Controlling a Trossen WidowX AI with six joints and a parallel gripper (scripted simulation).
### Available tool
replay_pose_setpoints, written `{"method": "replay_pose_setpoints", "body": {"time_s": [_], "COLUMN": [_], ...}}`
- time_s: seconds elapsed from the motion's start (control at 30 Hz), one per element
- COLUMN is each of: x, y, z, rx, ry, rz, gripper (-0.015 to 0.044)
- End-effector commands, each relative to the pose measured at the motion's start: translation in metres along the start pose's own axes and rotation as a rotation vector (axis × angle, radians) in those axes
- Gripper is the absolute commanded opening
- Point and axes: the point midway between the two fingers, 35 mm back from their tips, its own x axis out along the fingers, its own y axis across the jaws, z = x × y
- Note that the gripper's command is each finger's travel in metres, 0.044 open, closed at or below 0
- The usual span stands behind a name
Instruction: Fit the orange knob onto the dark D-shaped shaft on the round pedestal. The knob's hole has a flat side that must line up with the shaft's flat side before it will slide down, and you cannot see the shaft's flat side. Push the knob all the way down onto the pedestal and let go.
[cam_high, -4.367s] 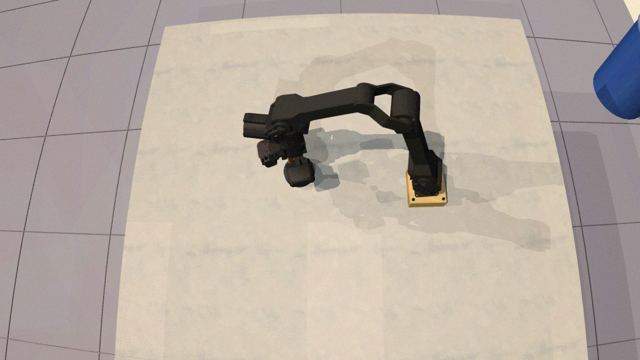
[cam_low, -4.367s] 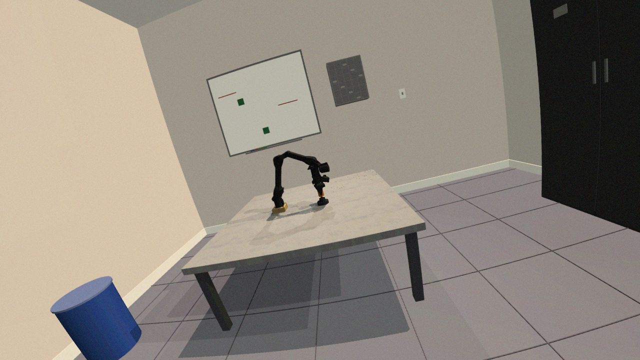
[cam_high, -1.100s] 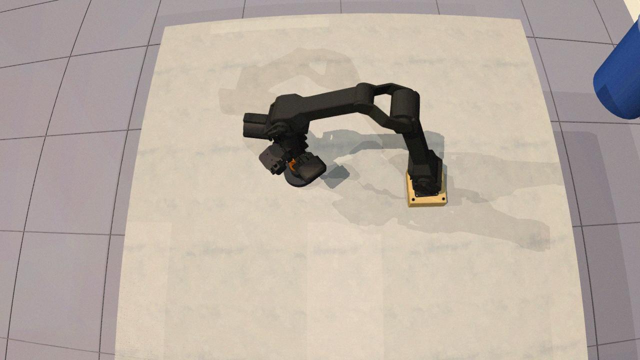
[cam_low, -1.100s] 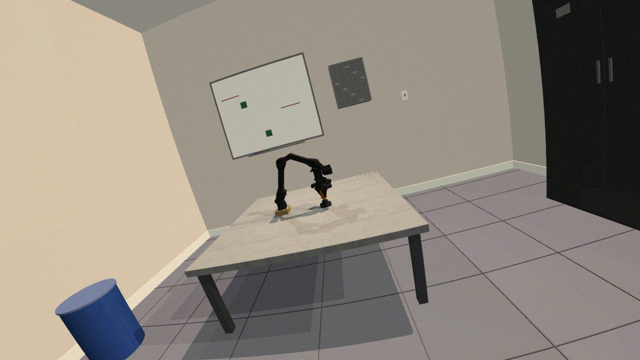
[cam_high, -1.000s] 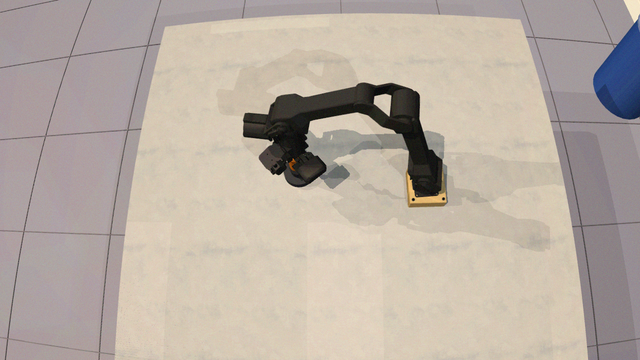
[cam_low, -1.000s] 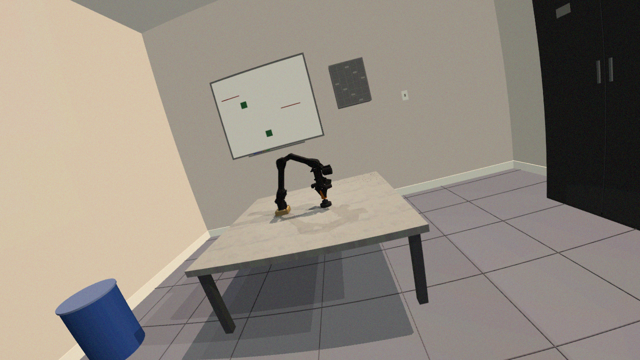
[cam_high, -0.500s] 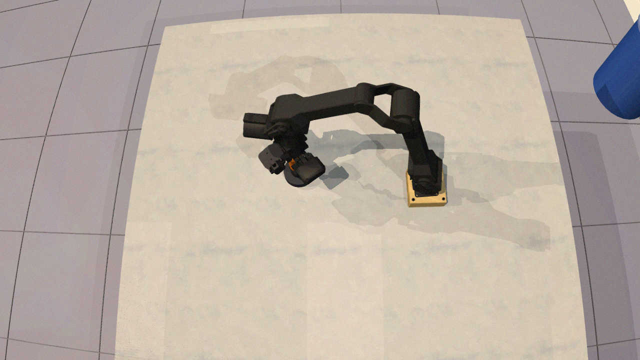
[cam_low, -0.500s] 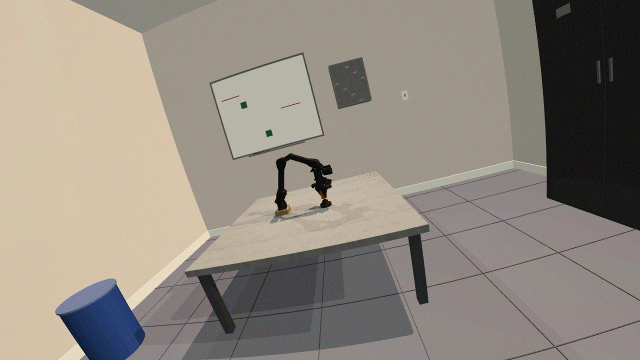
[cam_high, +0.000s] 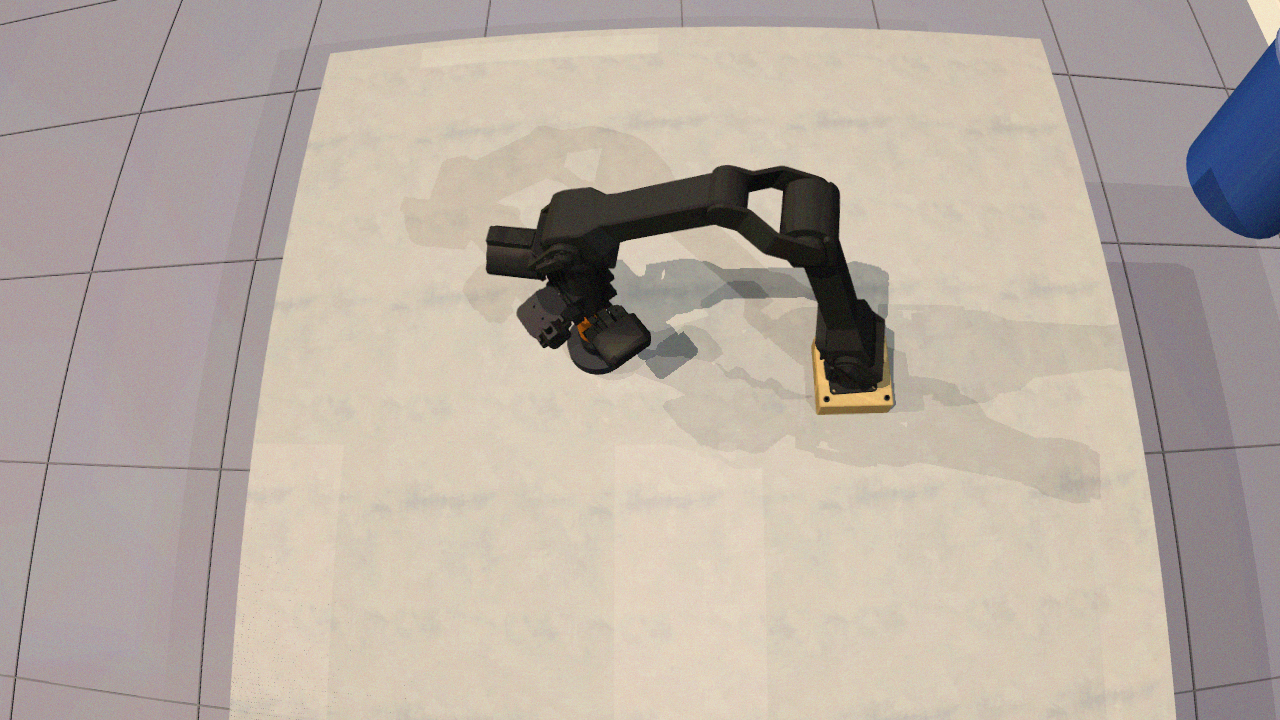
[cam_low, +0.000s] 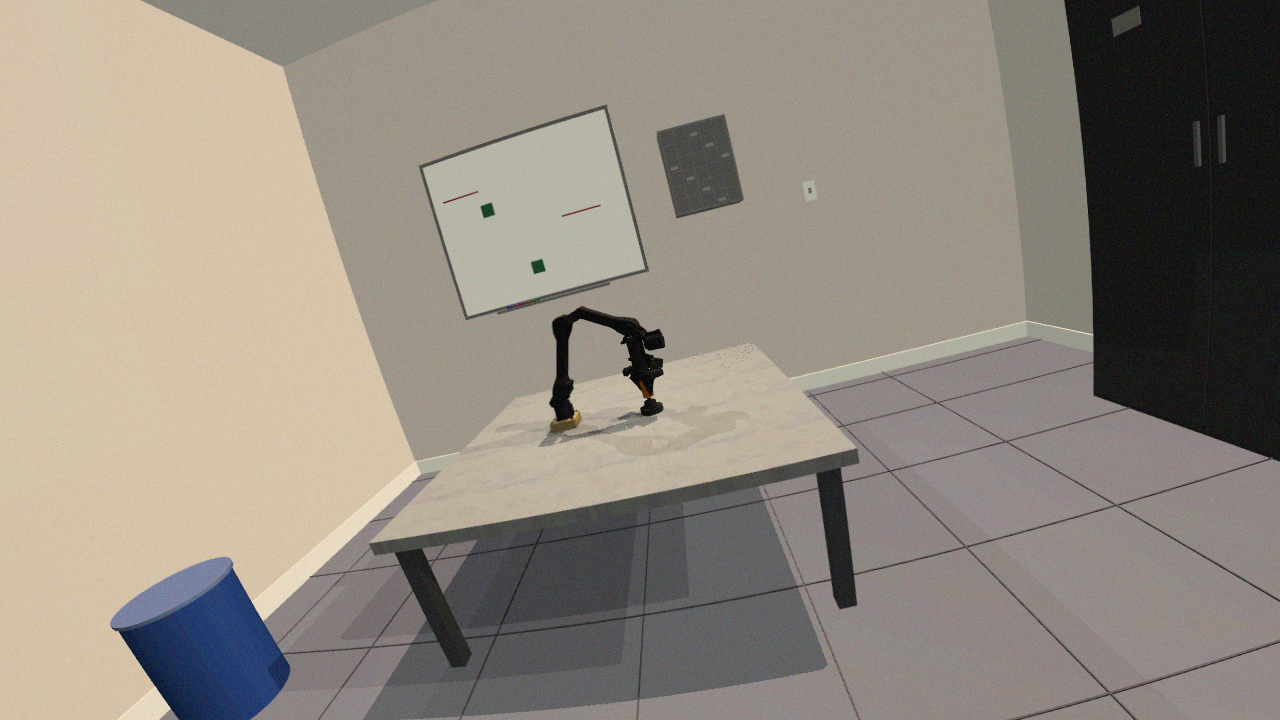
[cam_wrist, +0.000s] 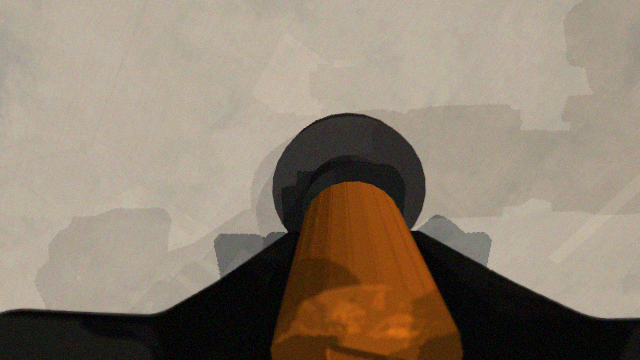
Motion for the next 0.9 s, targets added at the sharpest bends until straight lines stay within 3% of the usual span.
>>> {"method": "replay_pose_setpoints", "body": {"time_s": [0.0,0.87], "x": [-0.0054,-0.0017], "y": [0.0004,-0.0004], "z": [-0.0010,-0.0003], "rx": [-0.036,-0.088], "ry": [0.002,0.002], "rz": [-0.002,-0.002], "gripper": [0.0000,0.0000]}}
